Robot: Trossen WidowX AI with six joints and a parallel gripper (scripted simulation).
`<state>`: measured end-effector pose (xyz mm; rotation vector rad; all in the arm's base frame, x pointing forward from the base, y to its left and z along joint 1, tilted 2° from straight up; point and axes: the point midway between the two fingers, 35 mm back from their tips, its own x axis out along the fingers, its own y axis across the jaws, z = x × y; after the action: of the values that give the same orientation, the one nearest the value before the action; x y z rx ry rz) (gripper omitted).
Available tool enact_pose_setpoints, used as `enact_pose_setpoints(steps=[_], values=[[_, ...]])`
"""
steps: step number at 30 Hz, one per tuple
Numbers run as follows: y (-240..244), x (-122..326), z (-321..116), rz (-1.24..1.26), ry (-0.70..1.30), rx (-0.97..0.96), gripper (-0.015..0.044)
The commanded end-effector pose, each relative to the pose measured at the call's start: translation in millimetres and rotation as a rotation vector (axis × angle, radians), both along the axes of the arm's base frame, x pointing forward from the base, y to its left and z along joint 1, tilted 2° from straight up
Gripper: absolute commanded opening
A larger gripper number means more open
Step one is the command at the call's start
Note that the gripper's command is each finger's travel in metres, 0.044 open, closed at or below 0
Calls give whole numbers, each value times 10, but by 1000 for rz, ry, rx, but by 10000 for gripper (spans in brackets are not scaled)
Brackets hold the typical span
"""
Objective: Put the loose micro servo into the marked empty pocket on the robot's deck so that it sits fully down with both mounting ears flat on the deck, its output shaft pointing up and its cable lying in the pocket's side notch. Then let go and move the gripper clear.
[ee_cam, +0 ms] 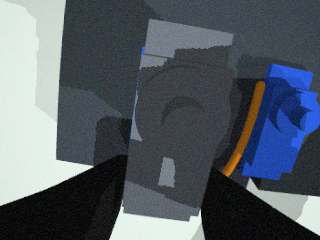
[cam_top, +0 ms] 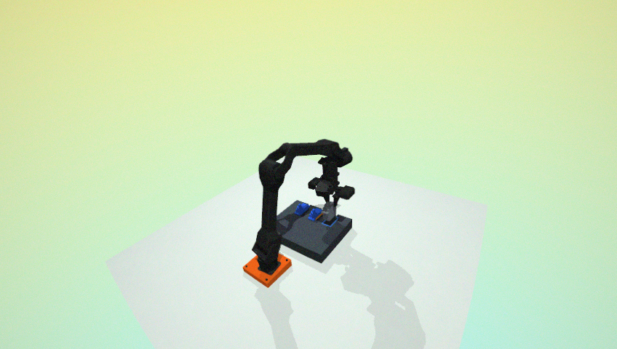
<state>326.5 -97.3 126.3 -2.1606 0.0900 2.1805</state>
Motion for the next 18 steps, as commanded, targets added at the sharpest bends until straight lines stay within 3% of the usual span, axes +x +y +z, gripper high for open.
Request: enact_pose_setpoints(steps=[1,18], values=[[4,42,18,-4,-9,3,0],[7,57,-167,-4,-9,3,0]])
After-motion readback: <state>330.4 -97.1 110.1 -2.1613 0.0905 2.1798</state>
